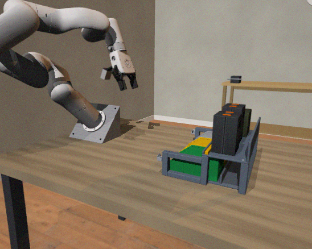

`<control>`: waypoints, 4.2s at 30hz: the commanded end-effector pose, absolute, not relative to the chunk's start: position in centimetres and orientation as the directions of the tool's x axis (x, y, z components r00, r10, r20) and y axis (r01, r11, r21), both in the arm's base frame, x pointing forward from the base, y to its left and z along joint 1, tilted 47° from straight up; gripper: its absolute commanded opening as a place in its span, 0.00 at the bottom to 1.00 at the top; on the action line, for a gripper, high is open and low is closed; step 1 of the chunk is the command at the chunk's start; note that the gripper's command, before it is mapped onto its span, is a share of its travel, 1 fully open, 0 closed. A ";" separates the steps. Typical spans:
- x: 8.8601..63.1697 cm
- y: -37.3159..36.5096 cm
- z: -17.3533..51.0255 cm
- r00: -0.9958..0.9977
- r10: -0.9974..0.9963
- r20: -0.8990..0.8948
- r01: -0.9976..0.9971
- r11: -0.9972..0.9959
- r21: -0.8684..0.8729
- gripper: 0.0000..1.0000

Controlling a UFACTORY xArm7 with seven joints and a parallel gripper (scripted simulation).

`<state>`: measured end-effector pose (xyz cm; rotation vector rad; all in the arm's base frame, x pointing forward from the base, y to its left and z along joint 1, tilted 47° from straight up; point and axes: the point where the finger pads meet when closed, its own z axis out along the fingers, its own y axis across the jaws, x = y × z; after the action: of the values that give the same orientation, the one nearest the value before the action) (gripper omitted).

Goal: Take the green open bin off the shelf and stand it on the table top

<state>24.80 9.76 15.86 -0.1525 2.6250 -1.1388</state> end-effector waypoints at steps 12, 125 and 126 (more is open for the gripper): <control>24.8 9.9 15.9 -0.921 -0.043 -0.388 0.268 0.652 -0.709 1.00; 24.9 9.9 15.9 0.448 0.289 -0.846 0.869 -0.362 0.336 1.00; 24.9 9.9 15.9 0.448 0.289 -0.846 0.869 -0.362 0.336 1.00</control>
<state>24.85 9.76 15.87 1.8434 1.0375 -0.9160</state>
